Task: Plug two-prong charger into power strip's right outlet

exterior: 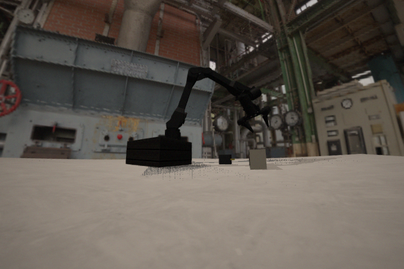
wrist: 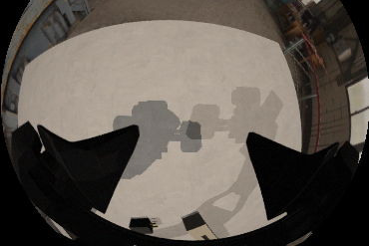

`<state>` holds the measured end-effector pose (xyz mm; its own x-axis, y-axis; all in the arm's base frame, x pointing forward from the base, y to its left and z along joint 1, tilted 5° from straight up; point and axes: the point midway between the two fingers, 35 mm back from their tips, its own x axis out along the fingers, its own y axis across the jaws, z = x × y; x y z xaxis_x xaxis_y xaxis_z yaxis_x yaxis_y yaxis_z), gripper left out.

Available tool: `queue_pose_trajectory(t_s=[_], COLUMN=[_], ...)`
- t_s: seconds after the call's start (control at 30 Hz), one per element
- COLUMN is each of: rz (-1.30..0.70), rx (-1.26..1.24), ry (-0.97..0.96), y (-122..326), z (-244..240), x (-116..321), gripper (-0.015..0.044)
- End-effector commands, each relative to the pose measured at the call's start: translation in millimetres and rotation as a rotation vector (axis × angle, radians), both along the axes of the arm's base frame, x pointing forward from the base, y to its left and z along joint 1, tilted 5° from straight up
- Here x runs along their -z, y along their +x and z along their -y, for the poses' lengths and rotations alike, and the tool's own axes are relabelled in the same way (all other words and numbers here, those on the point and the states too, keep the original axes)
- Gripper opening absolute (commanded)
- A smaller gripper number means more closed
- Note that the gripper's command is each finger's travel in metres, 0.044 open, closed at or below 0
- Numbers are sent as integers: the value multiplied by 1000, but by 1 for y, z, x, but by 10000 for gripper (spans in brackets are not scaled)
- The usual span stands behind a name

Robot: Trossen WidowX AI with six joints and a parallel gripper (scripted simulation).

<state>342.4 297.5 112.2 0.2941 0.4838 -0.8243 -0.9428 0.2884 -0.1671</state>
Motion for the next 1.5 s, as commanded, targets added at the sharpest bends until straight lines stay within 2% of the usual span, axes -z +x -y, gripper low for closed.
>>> queue_pose_trajectory(t_s=[0.0, 0.5, 1.07, 1.27, 1.47], rz=[-92, -387, -668, -730, -732], rx=[119, 553, 1065, 1199, 1203], ry=[-29, -113, -227, -262, -263], y=[-5, -38, -101, -123, -124], z=[26, 109, 190, 207, 207], x=[17, 61, 97, 103, 104], gripper=[440, 440, 440, 440, 440])
